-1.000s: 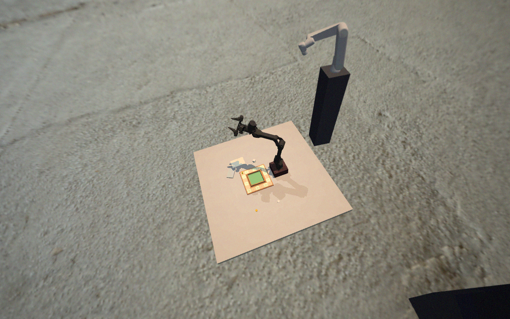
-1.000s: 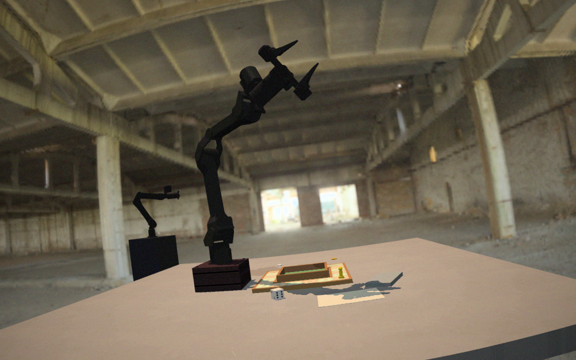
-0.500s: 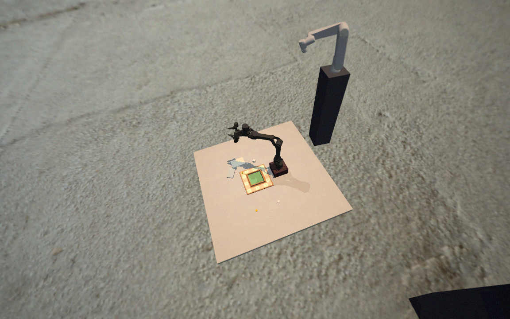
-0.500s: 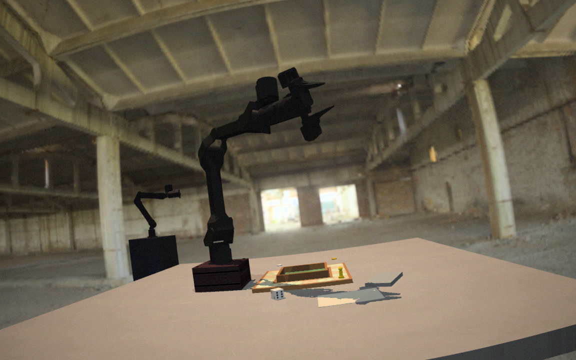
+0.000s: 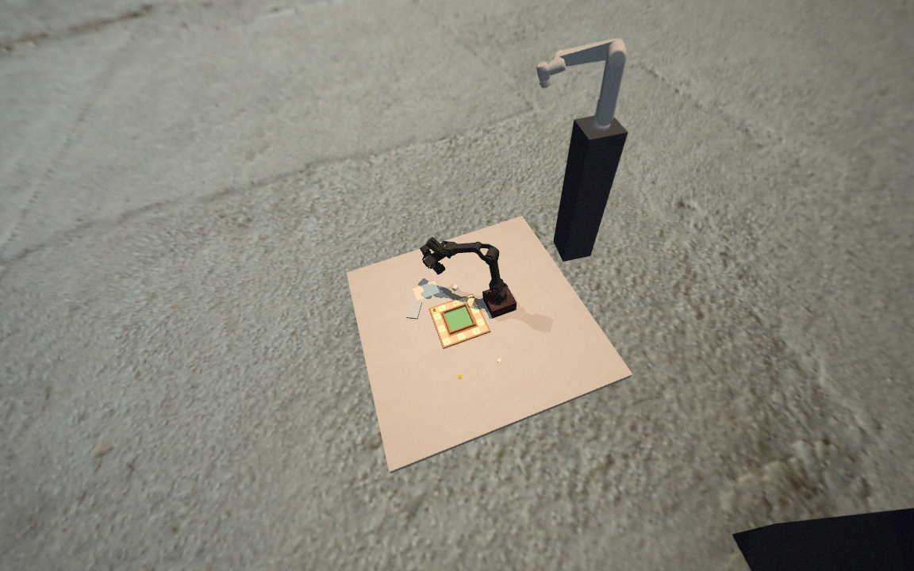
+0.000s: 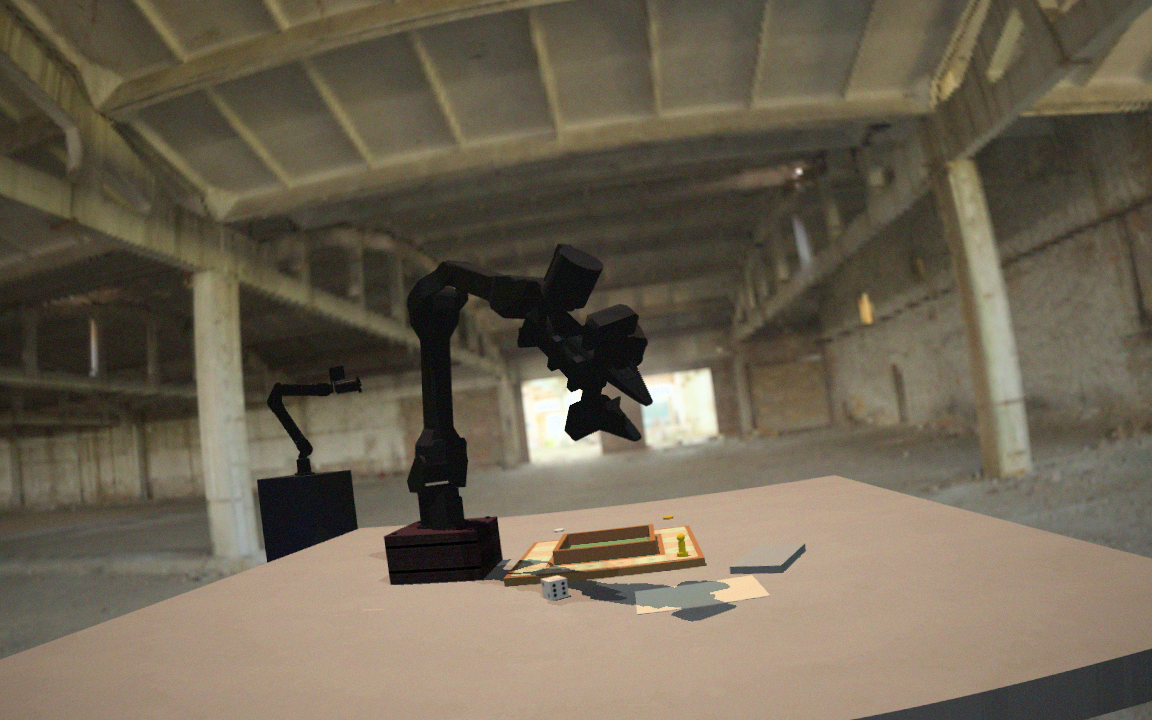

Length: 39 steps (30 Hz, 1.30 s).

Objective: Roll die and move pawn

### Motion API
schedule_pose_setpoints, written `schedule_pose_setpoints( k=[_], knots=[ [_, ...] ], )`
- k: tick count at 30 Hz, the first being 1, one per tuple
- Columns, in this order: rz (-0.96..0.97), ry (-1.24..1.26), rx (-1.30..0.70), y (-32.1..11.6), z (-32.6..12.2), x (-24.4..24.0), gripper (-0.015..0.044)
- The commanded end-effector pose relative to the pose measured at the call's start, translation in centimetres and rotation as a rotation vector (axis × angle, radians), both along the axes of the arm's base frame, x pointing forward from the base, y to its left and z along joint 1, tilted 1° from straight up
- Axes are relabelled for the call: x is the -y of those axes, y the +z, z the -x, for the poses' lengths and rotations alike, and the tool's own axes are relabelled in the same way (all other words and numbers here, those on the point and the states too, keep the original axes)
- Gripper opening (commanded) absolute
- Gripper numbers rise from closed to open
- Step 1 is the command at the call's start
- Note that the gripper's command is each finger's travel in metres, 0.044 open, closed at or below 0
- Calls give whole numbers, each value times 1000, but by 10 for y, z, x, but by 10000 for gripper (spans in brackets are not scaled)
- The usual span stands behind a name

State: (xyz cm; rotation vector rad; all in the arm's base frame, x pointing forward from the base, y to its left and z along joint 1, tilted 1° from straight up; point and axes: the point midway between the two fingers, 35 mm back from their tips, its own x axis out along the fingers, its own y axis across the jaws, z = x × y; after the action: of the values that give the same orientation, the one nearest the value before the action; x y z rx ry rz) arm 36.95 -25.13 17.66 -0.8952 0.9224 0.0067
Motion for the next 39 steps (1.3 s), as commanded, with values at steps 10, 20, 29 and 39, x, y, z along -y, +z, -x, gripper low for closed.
schedule_pose_setpoints(
  k=[10,20,29,39],
  knots=[
    [-341,82,-682,-154,124,-55,275],
    [-347,84,-690,-162,123,-58,275],
    [-347,84,-690,-174,123,-57,275],
    [-347,84,-690,-190,123,-57,275]
  ],
)
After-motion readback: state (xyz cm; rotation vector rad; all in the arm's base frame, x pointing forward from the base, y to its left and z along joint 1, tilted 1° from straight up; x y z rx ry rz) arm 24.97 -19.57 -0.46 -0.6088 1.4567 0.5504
